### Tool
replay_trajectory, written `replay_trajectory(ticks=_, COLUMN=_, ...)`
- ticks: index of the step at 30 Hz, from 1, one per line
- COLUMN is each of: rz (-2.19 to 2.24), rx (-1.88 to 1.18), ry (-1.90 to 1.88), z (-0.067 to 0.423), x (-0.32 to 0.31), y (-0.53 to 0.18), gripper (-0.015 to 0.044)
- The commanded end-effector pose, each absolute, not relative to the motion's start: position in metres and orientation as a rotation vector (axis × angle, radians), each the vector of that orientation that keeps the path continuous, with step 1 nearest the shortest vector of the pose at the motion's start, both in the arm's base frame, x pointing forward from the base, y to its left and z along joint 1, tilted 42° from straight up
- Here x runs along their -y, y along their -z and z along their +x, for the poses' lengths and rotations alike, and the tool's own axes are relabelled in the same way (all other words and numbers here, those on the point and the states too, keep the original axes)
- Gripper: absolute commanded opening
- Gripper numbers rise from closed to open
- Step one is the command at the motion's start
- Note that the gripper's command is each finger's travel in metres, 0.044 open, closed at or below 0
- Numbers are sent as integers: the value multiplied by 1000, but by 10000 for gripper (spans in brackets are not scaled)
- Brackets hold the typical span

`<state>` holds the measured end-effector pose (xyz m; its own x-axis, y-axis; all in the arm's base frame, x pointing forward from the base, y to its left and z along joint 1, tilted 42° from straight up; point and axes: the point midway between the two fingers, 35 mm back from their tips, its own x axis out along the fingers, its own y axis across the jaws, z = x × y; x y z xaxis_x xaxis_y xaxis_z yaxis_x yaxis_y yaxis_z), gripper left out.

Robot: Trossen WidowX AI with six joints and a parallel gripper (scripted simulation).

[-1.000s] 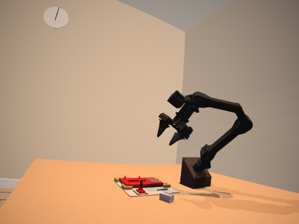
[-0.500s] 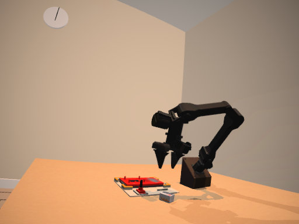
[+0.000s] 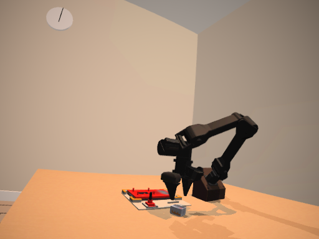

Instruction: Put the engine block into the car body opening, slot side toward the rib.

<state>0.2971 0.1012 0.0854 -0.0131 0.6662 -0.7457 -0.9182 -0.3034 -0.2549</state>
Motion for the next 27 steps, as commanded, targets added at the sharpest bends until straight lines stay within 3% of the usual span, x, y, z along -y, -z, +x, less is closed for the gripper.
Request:
replay_trajectory(ticks=1, rz=-951, rx=-362, ry=-1633, z=297, x=-109, y=-77, gripper=440)
replay_trajectory(ticks=24, rz=-950, rx=-361, ry=-1633, z=296, x=-132, y=-54, gripper=440)
replay_trajectory(ticks=27, rz=-950, rx=-361, ry=-1633, z=296, x=-132, y=-54, gripper=361)
